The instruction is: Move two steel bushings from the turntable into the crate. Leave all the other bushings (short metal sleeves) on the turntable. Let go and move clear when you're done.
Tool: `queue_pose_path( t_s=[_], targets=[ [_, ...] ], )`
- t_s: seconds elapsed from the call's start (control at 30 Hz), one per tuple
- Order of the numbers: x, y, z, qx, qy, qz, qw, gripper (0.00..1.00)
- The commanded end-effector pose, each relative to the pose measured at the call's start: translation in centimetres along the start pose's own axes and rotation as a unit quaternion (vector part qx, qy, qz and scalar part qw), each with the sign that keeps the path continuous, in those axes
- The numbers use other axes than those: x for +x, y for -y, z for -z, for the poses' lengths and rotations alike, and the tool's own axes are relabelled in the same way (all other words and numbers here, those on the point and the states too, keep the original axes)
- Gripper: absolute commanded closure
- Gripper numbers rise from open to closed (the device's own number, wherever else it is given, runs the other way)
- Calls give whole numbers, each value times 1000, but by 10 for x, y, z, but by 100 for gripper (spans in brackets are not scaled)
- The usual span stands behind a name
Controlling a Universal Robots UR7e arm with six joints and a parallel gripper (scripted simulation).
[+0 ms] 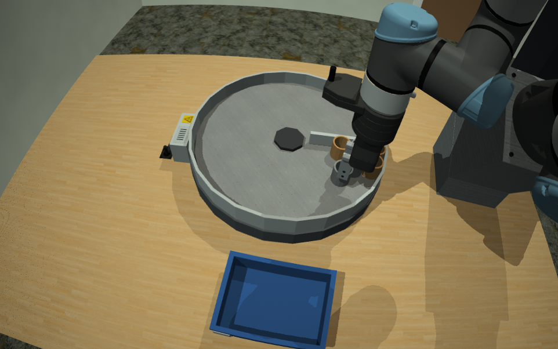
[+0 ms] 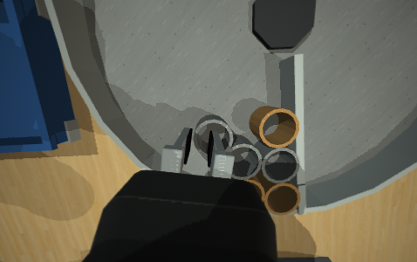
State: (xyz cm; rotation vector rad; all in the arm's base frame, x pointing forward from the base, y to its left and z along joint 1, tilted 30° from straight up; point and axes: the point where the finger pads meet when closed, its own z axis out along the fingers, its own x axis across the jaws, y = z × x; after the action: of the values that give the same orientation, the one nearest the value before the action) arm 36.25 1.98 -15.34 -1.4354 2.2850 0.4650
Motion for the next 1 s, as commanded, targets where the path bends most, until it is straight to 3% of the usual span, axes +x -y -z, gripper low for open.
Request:
queue_pose_path(
  t_s=[0.0,0.97],
  targets=[
    [0,3,0,3,-1,1,1000,55],
    [0,-2,-14,0,0,-1,1000,55]
  ],
)
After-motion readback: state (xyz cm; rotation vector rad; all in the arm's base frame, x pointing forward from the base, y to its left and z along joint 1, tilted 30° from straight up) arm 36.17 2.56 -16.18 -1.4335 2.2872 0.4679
